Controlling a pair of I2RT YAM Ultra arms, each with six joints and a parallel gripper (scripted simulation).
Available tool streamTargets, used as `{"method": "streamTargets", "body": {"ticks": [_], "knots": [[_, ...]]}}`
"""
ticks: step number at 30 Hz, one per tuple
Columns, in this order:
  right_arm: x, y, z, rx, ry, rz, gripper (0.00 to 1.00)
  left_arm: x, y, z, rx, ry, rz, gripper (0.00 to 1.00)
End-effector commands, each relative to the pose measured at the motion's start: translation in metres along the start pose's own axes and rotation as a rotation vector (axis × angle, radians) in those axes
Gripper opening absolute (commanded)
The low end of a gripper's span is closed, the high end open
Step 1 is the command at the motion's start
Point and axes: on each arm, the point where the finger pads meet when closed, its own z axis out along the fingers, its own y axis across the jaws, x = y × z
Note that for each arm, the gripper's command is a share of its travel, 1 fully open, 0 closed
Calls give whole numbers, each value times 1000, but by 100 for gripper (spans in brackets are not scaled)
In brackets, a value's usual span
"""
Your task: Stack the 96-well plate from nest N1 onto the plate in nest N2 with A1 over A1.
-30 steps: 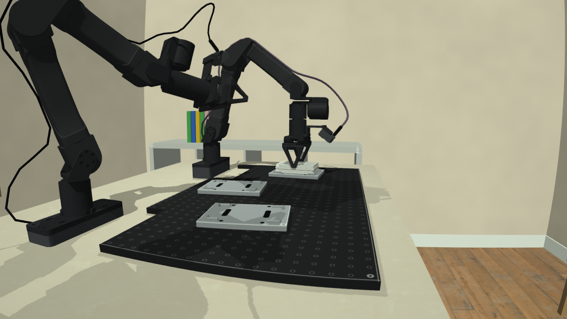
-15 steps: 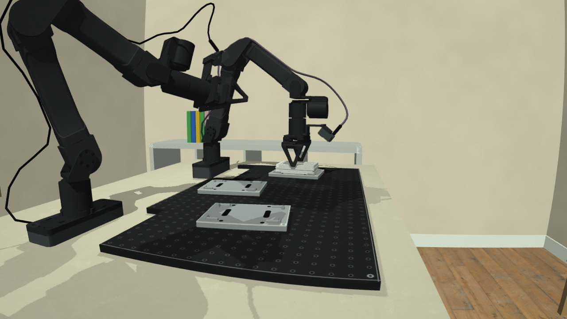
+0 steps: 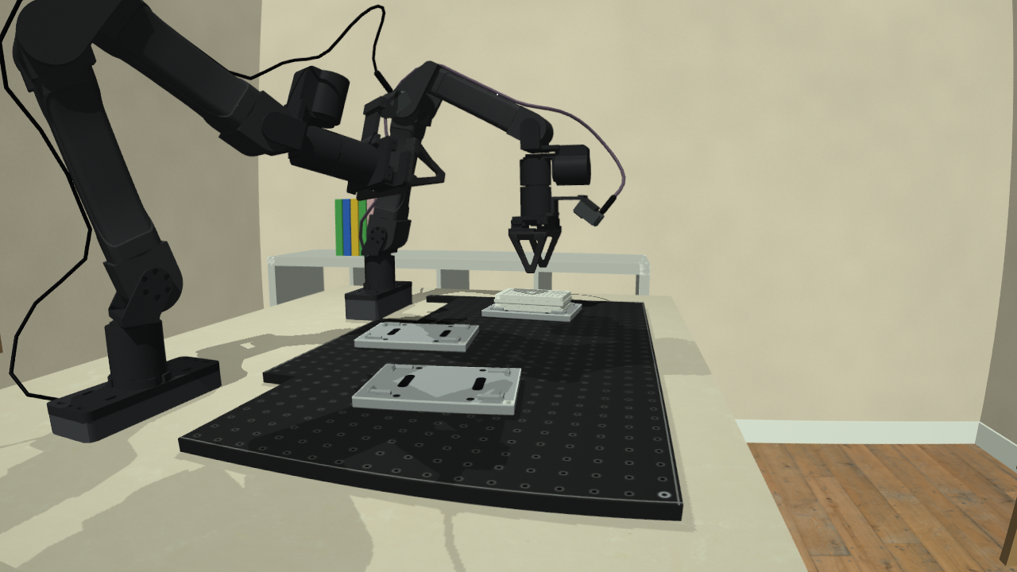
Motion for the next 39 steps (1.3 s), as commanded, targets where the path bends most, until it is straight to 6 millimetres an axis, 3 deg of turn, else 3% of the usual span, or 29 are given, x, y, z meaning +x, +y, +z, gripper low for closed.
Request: {"method": "streamTargets", "body": {"ticks": [1,3,10,16,21,29,39], "knots": [[-8,-2,-1,10,-22,6,100,-4,-3,-52,-1,-39,2,100],[-8,-2,-1,10,-22,6,100,-3,-1,-66,-1,-38,-3,100],[-8,-2,-1,10,-22,6,100,3,2,-54,-2,21,-4,100],[-8,-2,-1,10,-22,6,100,-9,1,-54,11,-65,-17,100],[-8,-2,-1,10,-22,6,100,-22,0,-57,22,-252,-32,100],[-8,-2,-1,10,-22,6,100,-5,1,-58,38,-511,-59,100],[-8,-2,-1,10,-22,6,100,13,0,-51,48,-659,-74,100]]}}
